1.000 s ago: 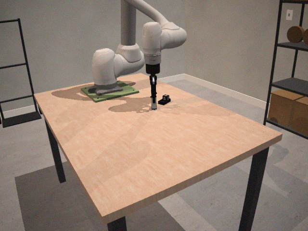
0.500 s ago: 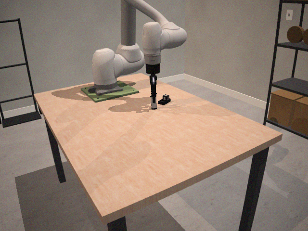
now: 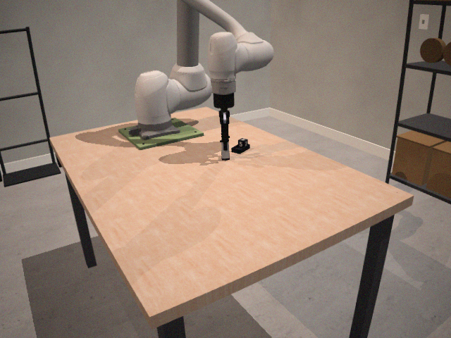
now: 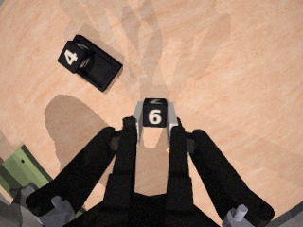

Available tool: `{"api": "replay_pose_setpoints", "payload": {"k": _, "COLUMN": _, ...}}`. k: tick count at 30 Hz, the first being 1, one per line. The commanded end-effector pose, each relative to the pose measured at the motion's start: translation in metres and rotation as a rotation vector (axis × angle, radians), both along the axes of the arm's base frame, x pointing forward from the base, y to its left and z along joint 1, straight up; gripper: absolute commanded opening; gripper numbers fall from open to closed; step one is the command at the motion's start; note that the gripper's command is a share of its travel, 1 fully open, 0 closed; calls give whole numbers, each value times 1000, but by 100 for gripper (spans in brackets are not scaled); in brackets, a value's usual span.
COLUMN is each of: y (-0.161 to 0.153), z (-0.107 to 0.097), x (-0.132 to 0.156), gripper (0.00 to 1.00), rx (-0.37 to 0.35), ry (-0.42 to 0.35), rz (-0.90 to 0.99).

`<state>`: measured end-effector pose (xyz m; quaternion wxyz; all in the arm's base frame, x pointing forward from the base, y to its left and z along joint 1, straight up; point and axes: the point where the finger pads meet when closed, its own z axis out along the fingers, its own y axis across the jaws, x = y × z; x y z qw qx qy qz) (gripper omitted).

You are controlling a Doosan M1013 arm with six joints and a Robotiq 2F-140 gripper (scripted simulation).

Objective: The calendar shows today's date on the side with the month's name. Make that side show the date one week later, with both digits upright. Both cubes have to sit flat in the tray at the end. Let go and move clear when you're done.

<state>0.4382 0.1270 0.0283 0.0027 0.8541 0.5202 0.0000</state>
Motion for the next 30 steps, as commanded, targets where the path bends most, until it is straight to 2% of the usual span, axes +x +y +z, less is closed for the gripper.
{"api": "replay_pose_setpoints", "payload": {"k": 1, "y": 0, "z": 0, "x": 0, "gripper": 24, "rx": 0, "ry": 0, "rz": 0}}
{"api": "replay_pose_setpoints", "payload": {"k": 14, "y": 0, "z": 6, "x": 0, "gripper": 24, "rx": 0, "ry": 0, "rz": 0}}
{"api": "replay_pose_setpoints", "payload": {"k": 18, "y": 0, "z": 24, "x": 0, "gripper": 24, "rx": 0, "ry": 0, "rz": 0}}
{"api": "replay_pose_setpoints", "payload": {"k": 25, "y": 0, "z": 76, "x": 0, "gripper": 24, "rx": 0, "ry": 0, "rz": 0}}
{"api": "replay_pose_setpoints", "payload": {"k": 27, "y": 0, "z": 76, "x": 0, "gripper": 24, "rx": 0, "ry": 0, "rz": 0}}
{"api": "replay_pose_setpoints", "payload": {"k": 30, "y": 0, "z": 93, "x": 0, "gripper": 24, "rx": 0, "ry": 0, "rz": 0}}
